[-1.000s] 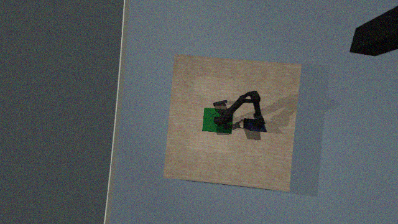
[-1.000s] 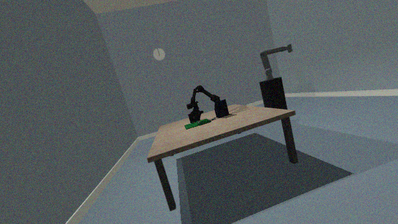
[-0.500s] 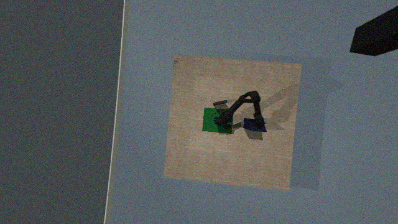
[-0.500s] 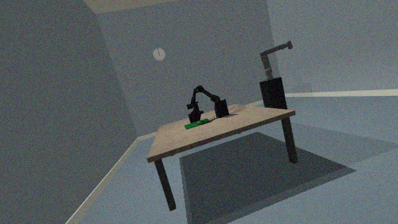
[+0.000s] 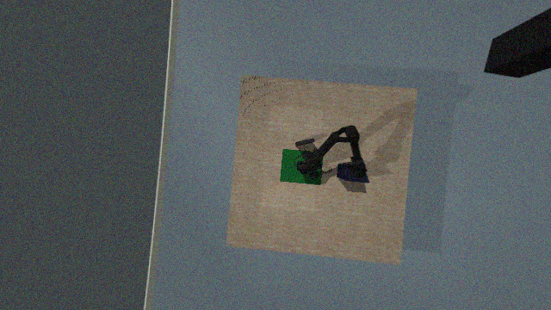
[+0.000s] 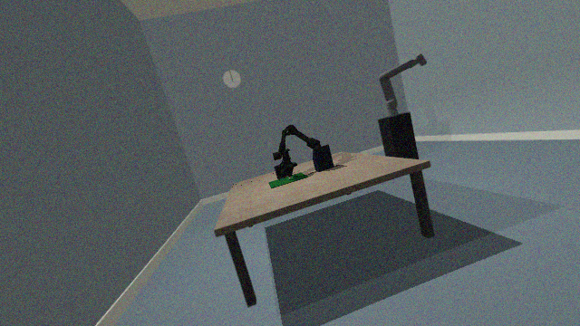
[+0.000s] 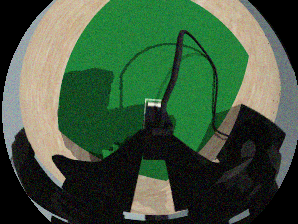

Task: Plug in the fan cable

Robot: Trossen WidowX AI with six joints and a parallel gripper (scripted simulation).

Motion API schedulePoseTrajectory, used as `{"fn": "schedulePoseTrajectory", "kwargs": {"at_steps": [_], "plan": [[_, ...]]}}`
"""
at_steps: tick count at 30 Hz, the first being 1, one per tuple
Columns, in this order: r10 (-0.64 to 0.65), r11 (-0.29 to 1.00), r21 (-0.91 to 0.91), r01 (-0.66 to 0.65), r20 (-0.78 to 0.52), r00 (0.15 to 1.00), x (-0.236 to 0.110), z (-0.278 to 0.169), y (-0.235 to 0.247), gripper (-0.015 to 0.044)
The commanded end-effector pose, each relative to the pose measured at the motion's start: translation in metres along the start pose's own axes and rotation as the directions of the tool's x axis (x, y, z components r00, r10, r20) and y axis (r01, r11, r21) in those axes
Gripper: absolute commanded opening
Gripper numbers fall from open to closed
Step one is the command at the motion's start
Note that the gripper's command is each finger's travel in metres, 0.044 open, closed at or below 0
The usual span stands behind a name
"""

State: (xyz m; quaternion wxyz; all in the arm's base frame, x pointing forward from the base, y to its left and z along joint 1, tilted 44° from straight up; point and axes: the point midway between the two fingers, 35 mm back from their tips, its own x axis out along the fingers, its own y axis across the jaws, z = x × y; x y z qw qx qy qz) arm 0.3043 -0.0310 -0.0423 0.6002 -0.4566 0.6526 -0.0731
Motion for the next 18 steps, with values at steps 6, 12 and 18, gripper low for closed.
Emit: {"fn": "schedulePoseTrajectory", "kwargs": {"at_steps": [6, 12, 18], "plan": [[0.005, 1.0, -0.01, -0.005, -0.004, 1.0, 0.0068, -0.0021, 0.0023, 0.0], [0.005, 1.0, -0.01, -0.005, -0.004, 1.0, 0.0107, -0.0022, 0.0023, 0.0], [0.0, 1.0, 0.0, 0.0, 0.003, 1.0, 0.0086, 0.0003, 0.0004, 0.0105]]}}
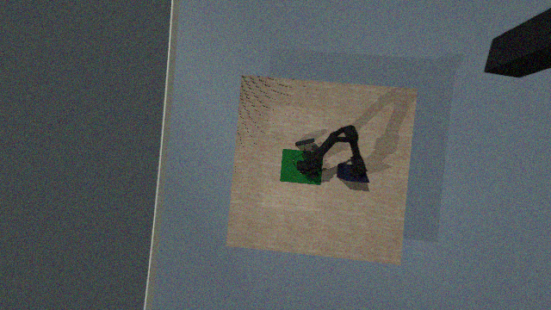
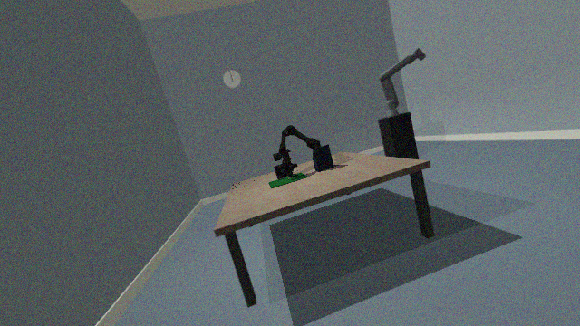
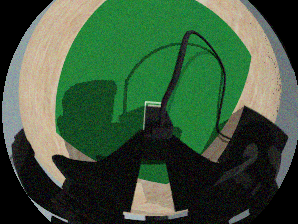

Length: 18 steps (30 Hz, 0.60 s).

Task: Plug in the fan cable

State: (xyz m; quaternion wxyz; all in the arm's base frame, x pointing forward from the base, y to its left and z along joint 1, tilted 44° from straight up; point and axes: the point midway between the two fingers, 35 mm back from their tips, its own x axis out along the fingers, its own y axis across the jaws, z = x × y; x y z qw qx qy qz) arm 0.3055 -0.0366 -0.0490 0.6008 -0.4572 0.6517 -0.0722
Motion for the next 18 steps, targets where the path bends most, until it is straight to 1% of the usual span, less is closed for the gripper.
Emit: {"fn": "schedulePoseTrajectory", "kwargs": {"at_steps": [1, 6, 9, 10, 13, 14, 18], "plan": [[0.0, 1.0, 0.001, 0.0, 0.0, 1.0, 0.0, 0.0, 0.0, 0.0131], [0.0, 1.0, 0.001, 0.0, 0.0, 1.0, 0.0, 0.0, 0.0, 0.026], [0.001, 1.0, 0.001, -0.001, 0.0, 1.0, -0.002, 0.0, 0.0, 0.026], [0.002, 1.0, -0.001, -0.002, 0.0, 1.0, -0.009, 0.001, 0.0, 0.026], [0.007, 1.0, -0.007, -0.007, -0.004, 1.0, -0.046, 0.002, 0.0, 0.026], [0.007, 1.0, -0.008, -0.007, -0.005, 1.0, -0.053, 0.001, 0.0, 0.026], [0.007, 1.0, -0.008, -0.007, -0.005, 1.0, -0.055, 0.001, 0.0, 0.026]]}}
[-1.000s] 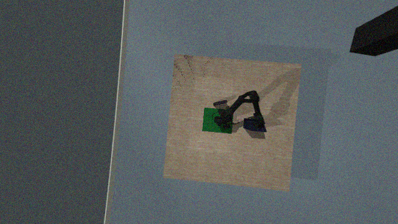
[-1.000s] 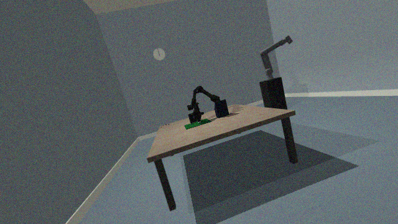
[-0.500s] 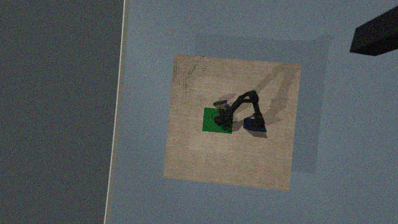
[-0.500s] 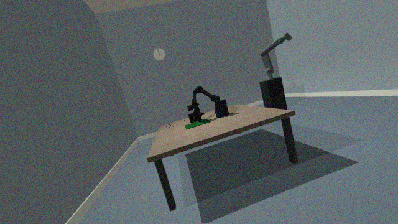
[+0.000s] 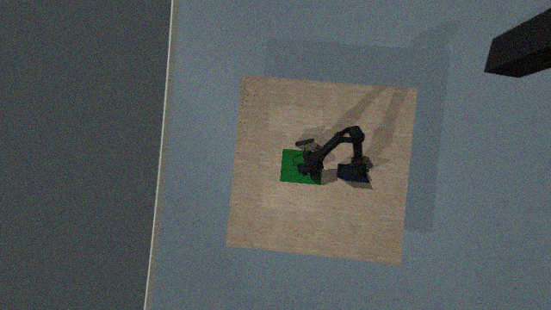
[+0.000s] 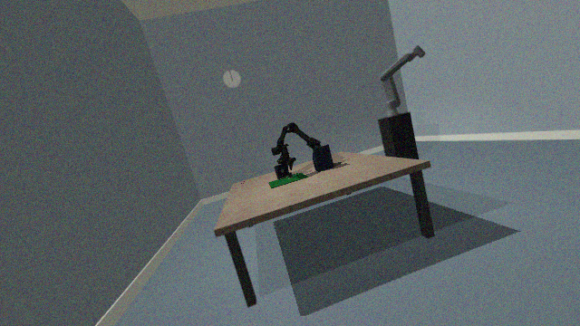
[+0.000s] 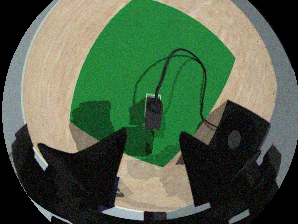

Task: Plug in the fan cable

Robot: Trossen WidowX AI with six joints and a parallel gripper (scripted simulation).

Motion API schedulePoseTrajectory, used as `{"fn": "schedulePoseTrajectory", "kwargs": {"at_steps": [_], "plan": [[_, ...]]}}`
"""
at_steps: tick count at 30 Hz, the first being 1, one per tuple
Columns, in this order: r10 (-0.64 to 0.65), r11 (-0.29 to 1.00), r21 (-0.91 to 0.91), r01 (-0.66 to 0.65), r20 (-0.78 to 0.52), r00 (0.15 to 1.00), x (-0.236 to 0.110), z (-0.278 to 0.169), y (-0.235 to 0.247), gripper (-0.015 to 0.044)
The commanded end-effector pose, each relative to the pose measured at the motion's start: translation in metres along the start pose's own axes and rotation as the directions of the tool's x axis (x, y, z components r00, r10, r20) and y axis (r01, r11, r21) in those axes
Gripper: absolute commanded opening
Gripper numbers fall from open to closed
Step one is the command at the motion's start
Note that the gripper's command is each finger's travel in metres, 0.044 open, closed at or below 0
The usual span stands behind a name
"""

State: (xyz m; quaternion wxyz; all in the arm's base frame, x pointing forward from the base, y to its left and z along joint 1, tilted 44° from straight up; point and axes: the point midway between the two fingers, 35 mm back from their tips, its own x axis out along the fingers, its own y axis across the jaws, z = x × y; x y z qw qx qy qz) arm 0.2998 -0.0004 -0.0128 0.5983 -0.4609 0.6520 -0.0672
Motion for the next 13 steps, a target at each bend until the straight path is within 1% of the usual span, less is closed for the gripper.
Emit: {"fn": "schedulePoseTrajectory", "kwargs": {"at_steps": [1, 3, 8, 10, 13], "plan": [[0.007, 1.0, 0.005, -0.006, -0.006, 1.0, -0.004, -0.002, 0.002, 0.026], [0.011, 1.0, 0.004, -0.011, -0.004, 1.0, -0.006, -0.012, 0.02, 0.026], [0.014, 1.0, 0.001, -0.014, -0.006, 1.0, -0.006, -0.064, 0.078, 0.026], [0.011, 1.0, 0.001, -0.011, -0.009, 1.0, -0.005, -0.08, 0.089, 0.026], [0.01, 1.0, 0.001, -0.01, -0.009, 1.0, -0.005, -0.082, 0.09, 0.026]]}}
